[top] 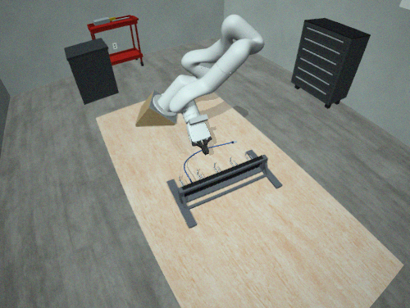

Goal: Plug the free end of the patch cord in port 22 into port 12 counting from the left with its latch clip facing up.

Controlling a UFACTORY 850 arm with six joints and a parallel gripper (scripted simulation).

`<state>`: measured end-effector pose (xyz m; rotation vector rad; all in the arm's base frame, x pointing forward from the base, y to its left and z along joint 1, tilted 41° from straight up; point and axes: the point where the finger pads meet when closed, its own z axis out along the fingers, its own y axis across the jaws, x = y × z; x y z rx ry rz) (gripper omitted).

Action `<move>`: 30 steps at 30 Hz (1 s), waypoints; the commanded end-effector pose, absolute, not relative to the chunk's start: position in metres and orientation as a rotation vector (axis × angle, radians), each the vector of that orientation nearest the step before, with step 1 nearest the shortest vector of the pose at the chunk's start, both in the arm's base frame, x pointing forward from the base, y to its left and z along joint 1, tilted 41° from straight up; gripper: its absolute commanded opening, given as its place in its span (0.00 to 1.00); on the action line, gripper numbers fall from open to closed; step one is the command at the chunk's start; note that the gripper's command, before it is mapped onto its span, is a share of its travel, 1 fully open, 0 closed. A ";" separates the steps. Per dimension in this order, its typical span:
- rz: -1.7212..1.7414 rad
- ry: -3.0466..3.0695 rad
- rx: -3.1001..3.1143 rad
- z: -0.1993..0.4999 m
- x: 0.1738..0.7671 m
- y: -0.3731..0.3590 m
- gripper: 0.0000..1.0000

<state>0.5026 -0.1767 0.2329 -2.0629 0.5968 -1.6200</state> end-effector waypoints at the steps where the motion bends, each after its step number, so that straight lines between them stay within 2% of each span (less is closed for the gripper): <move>1: -1.622 0.597 -2.062 0.233 0.503 -0.177 0.00; 11: -1.622 0.597 -2.062 0.234 0.498 -0.178 0.00; 30: -1.622 0.597 -2.062 0.248 0.437 -0.183 0.00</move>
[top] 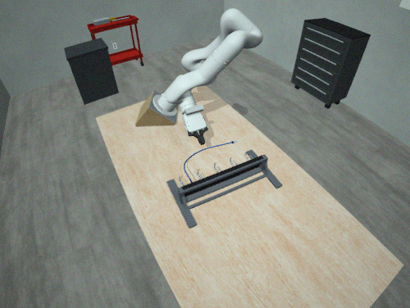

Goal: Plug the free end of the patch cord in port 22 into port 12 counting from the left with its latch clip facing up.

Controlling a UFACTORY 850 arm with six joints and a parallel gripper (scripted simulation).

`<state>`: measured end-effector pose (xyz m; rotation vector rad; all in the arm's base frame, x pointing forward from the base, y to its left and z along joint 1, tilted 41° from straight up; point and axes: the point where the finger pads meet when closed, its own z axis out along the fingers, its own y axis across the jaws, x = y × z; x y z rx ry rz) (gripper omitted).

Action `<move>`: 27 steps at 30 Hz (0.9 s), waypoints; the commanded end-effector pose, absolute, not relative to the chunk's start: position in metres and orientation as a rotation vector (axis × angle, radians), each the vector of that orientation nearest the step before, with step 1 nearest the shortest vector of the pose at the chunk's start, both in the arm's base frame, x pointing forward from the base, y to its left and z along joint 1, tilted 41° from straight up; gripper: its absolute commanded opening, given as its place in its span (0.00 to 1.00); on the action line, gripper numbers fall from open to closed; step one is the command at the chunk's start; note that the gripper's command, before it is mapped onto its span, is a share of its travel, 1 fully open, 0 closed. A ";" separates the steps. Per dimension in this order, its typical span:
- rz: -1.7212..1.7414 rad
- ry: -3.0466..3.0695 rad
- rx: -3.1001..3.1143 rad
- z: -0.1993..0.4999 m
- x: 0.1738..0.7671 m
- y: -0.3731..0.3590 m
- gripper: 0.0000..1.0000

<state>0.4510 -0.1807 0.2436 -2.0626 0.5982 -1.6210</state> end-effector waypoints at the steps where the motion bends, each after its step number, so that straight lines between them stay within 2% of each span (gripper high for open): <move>1: -1.622 0.597 -2.062 0.248 0.435 -0.183 0.00; 27: -1.622 0.597 -2.062 0.227 0.430 -0.213 0.00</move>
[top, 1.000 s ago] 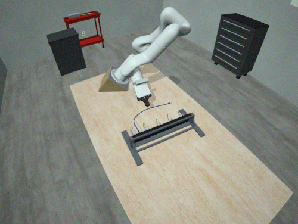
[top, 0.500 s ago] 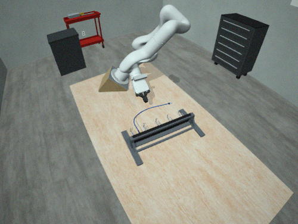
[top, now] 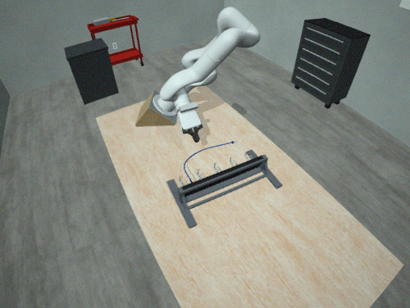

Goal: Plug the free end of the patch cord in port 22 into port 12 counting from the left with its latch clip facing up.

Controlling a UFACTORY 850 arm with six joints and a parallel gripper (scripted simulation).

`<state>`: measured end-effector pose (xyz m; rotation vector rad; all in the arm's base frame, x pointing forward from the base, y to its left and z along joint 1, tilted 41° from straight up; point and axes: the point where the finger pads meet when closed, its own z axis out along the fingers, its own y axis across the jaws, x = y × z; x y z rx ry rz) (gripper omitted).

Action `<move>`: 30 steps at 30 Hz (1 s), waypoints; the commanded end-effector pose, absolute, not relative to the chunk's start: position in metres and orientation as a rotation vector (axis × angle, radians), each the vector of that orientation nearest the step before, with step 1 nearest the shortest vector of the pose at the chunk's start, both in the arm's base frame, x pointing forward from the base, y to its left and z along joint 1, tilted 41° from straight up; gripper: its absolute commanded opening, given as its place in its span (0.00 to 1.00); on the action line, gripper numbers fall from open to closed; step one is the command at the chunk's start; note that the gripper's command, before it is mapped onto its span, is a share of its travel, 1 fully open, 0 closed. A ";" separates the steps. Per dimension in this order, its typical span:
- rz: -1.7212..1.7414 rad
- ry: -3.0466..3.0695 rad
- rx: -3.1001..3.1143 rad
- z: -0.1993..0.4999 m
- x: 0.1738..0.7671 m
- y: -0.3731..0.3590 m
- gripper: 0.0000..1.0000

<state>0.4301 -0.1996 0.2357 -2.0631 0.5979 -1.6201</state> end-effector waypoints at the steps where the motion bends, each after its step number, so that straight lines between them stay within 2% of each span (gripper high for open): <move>1: -1.622 0.597 -2.062 0.224 0.429 -0.217 0.00; 11: -1.622 0.597 -2.062 0.197 0.426 -0.255 0.00; 30: -1.622 0.597 -2.062 0.189 0.430 -0.263 0.00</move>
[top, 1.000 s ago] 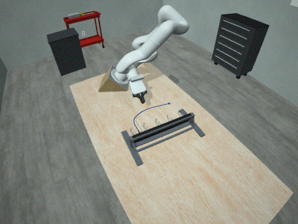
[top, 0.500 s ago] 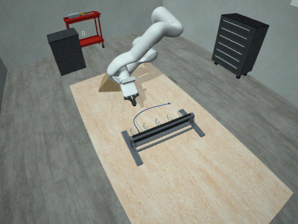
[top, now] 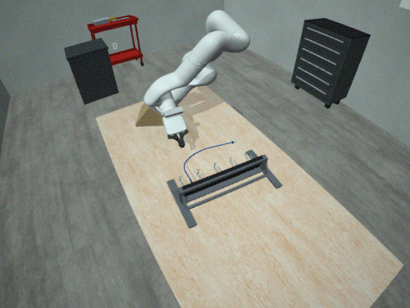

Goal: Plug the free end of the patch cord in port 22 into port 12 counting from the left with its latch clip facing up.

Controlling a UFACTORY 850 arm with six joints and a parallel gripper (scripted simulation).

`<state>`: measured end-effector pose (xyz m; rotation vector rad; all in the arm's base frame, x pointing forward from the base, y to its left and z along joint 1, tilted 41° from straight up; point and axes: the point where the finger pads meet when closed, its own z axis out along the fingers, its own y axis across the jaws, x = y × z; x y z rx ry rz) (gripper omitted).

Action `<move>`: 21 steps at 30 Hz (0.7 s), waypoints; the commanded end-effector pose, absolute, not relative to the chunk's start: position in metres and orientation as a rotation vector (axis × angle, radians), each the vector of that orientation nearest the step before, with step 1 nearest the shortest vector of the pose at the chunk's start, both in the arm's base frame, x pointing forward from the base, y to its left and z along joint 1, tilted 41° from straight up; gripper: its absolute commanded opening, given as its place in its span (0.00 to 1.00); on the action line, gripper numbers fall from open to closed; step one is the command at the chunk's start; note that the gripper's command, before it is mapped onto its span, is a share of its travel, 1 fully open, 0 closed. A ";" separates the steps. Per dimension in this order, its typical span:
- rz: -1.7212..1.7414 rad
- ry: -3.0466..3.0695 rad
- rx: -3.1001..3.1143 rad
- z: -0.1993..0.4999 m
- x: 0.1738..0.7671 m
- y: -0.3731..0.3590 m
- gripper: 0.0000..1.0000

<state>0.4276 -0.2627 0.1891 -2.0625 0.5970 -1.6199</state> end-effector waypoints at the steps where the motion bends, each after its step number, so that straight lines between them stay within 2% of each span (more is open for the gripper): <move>1: -1.622 0.597 -2.062 0.189 0.431 -0.263 0.00; 21: -1.622 0.597 -2.062 0.175 0.494 -0.258 0.00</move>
